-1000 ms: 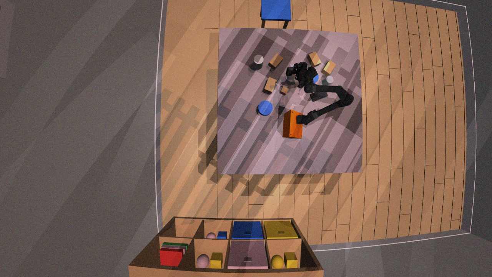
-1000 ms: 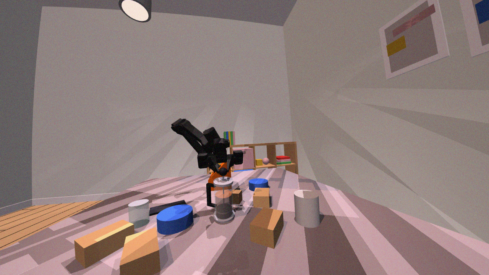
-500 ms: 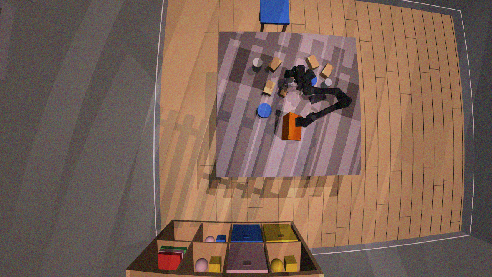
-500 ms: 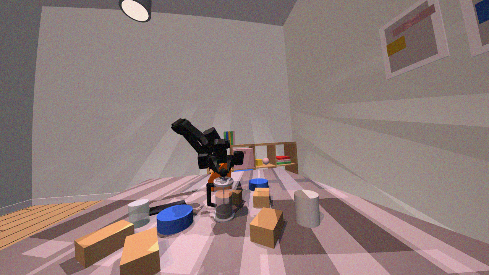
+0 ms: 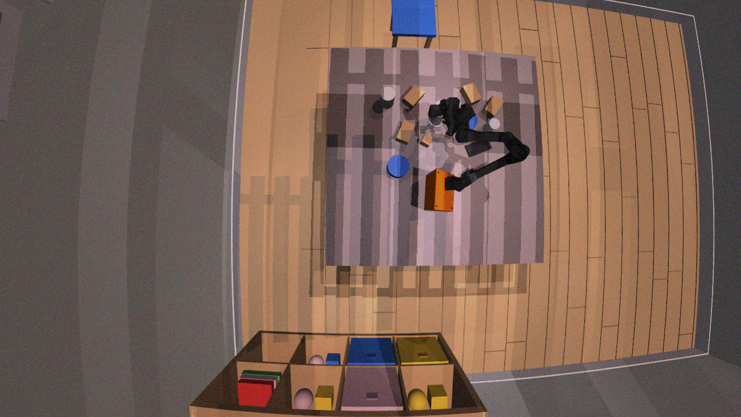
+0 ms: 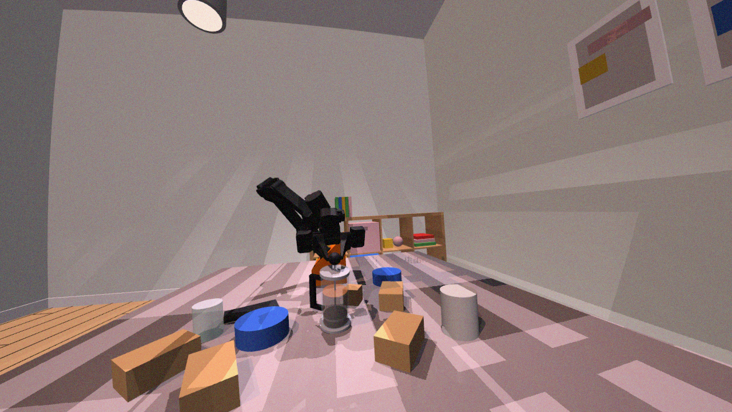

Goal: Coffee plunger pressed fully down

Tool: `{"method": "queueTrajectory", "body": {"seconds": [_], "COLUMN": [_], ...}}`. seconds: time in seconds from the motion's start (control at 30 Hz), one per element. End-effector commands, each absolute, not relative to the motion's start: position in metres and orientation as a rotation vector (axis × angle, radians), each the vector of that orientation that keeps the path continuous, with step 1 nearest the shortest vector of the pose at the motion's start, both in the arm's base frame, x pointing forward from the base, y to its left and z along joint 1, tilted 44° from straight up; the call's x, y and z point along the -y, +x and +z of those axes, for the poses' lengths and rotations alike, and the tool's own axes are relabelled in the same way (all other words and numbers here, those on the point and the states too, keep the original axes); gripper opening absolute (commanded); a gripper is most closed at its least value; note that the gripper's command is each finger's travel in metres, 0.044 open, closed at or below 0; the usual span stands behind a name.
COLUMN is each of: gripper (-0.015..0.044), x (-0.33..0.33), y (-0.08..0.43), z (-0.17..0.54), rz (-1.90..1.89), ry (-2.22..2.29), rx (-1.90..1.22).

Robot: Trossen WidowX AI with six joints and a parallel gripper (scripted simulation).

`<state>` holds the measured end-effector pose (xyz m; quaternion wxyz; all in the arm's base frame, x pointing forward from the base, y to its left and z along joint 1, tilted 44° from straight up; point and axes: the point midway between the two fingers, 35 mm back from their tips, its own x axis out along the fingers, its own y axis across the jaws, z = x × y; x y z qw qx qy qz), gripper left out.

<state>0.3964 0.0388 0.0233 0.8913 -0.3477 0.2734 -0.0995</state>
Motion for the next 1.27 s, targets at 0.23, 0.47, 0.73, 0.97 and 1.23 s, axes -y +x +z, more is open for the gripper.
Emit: {"method": "queueTrajectory", "body": {"seconds": [0.23,0.47,0.73,0.97,1.23], "gripper": [0.0309,0.0440,0.0440,0.0440,0.0440], "x": [-0.039,-0.039,-0.074,-0.090,-0.090], "y": [0.396,0.396,0.383,0.369,0.369], "z": [0.023,0.023,0.062,0.084,0.084], "rz": [-0.206,-0.206,-0.208,-0.211,-0.211], "ry": [-0.722,-0.722,-0.722,-0.728,-0.728], "rx": [-0.568,-0.568,-0.581,-0.581,-0.581]}}
